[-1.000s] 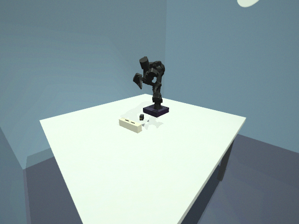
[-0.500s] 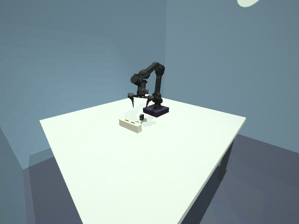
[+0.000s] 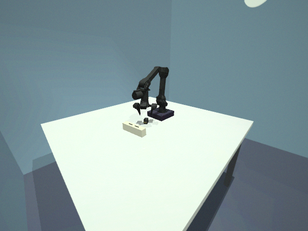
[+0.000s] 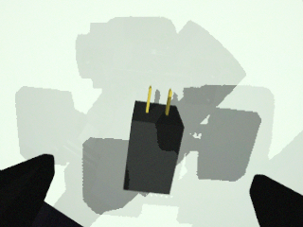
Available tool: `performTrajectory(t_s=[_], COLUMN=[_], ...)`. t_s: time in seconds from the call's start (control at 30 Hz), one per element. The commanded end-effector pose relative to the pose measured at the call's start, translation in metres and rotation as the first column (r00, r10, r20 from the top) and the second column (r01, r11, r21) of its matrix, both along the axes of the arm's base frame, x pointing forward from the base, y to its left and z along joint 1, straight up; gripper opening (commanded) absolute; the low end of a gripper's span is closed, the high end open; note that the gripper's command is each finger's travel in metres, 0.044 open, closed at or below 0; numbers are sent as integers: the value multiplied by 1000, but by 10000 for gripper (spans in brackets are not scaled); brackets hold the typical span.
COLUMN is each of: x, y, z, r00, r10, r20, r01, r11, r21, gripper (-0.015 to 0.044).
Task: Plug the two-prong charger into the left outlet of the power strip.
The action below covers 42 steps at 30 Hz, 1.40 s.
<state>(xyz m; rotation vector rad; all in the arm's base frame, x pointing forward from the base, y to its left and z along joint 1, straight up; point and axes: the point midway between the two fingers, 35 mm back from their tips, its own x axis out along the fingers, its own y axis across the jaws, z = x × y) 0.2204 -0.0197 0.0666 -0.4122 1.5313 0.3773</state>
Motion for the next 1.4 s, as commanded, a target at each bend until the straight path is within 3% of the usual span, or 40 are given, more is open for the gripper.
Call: performTrajectory(t_s=[0.0,1.37], x=[-12,-11], y=[-6,-8], z=[-5,-60], r00=[998,998], r10=[-26,-26], r20=[-49,-49], r01=[25,25], r11=[1000,1000], r21=[-18,-18], gripper=[440,440])
